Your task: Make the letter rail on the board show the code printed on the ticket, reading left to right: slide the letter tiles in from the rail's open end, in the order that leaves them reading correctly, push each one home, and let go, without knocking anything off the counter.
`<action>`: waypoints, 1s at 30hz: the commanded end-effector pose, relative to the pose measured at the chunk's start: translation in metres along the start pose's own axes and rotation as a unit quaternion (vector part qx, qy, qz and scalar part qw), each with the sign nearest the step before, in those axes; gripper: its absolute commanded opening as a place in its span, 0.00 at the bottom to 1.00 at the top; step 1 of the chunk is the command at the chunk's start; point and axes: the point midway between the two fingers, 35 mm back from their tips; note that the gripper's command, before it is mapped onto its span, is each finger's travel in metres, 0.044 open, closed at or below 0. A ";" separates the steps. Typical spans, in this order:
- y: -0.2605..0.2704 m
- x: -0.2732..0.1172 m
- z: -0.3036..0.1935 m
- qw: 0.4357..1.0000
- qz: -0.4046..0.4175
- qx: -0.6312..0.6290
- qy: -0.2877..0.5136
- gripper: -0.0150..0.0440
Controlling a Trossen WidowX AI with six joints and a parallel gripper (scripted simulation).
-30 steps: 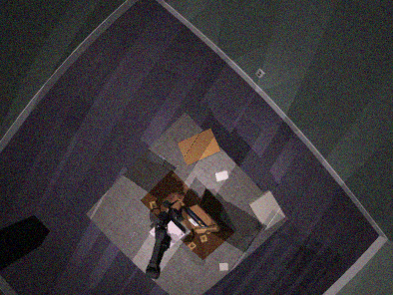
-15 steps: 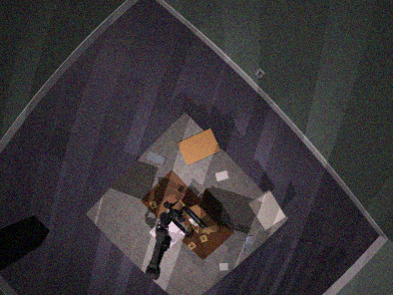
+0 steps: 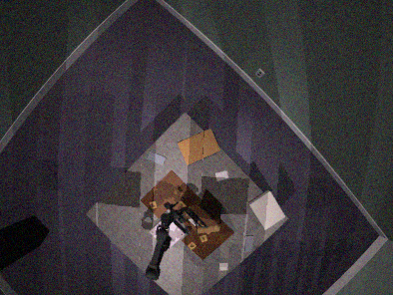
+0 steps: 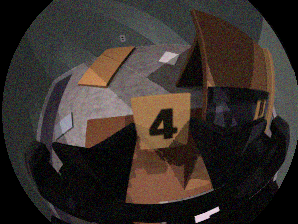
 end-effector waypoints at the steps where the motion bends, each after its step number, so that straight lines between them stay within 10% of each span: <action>1: -0.002 0.000 0.000 1.000 0.002 -0.002 -0.001 0.25; 30: -0.016 0.000 -0.003 1.000 0.001 -0.003 -0.001 0.25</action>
Point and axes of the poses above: the point midway between the two fingers, 35 mm back from their tips, its own x axis out along the fingers, its own y axis across the jaws, z = x × y, and after that the axes turned 13 degrees about -x, right-handed
